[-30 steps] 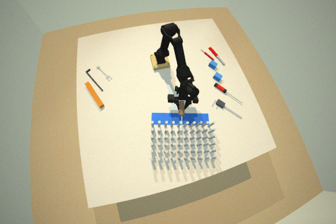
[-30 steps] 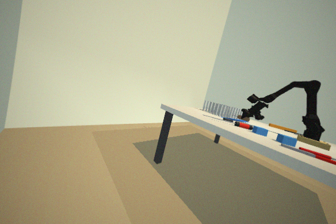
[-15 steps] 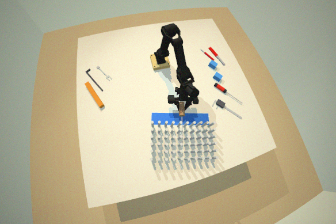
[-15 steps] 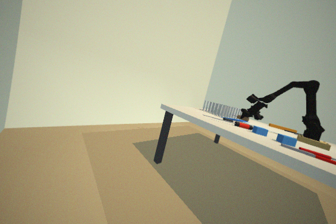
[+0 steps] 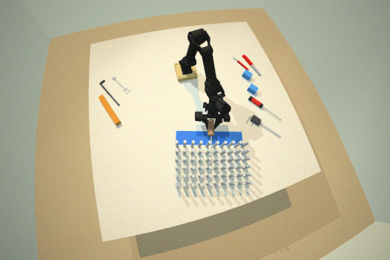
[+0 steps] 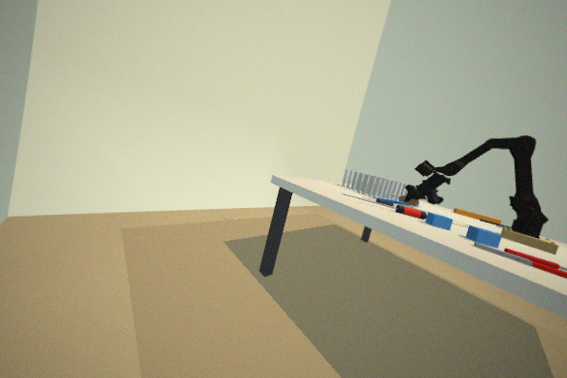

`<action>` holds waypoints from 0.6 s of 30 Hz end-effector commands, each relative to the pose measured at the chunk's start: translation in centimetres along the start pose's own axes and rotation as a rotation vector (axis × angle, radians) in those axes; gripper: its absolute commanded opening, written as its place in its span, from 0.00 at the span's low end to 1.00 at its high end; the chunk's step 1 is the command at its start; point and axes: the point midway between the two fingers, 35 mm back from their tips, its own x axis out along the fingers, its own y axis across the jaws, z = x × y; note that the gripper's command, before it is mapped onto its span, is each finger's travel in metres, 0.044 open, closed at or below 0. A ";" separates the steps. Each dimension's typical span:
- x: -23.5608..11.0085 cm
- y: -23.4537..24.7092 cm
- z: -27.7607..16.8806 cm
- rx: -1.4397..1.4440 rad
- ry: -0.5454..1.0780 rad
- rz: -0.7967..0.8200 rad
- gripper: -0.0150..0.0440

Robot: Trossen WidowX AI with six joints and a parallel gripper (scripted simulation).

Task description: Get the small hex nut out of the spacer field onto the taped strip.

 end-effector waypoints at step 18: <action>0.5 0.1 0.8 -0.004 -0.005 -0.001 0.25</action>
